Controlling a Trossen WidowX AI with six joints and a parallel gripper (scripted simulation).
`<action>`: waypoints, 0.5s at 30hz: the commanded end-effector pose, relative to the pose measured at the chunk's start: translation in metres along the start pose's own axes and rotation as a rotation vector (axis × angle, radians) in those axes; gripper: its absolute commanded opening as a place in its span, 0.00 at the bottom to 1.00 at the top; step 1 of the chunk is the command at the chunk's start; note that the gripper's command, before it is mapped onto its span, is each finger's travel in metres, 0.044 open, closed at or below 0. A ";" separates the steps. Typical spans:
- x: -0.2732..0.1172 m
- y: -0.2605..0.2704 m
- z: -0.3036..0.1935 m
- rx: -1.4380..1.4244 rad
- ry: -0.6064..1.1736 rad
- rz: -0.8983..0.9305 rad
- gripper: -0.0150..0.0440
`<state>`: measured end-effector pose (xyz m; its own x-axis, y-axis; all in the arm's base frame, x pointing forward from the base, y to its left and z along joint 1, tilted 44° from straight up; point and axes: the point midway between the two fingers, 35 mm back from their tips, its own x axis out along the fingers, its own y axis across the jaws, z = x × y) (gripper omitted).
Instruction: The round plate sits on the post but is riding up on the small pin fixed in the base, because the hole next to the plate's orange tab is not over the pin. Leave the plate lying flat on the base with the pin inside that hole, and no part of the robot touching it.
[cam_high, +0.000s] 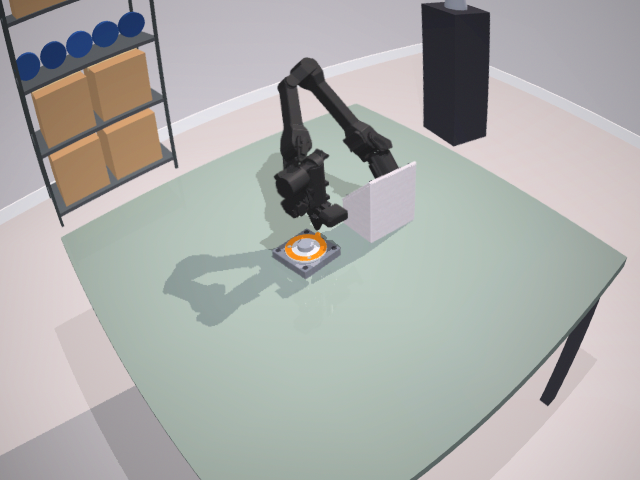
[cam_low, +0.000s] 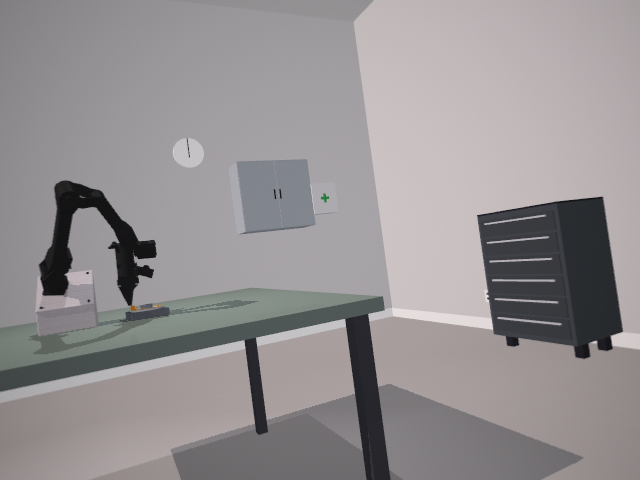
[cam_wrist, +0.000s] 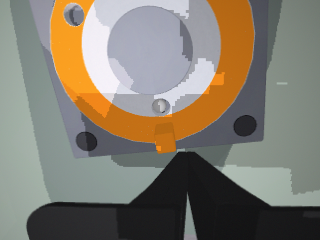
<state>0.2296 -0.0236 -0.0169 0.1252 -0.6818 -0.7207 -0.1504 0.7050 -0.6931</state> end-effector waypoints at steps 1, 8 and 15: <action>-0.016 0.001 0.003 0.009 -0.012 0.008 0.25; -0.041 0.001 -0.001 0.009 -0.012 0.007 0.25; -0.032 0.001 0.000 0.001 -0.009 0.002 0.25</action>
<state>0.2249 -0.0012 0.0057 0.1332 -0.6779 -0.7230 -0.1456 0.7082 -0.6909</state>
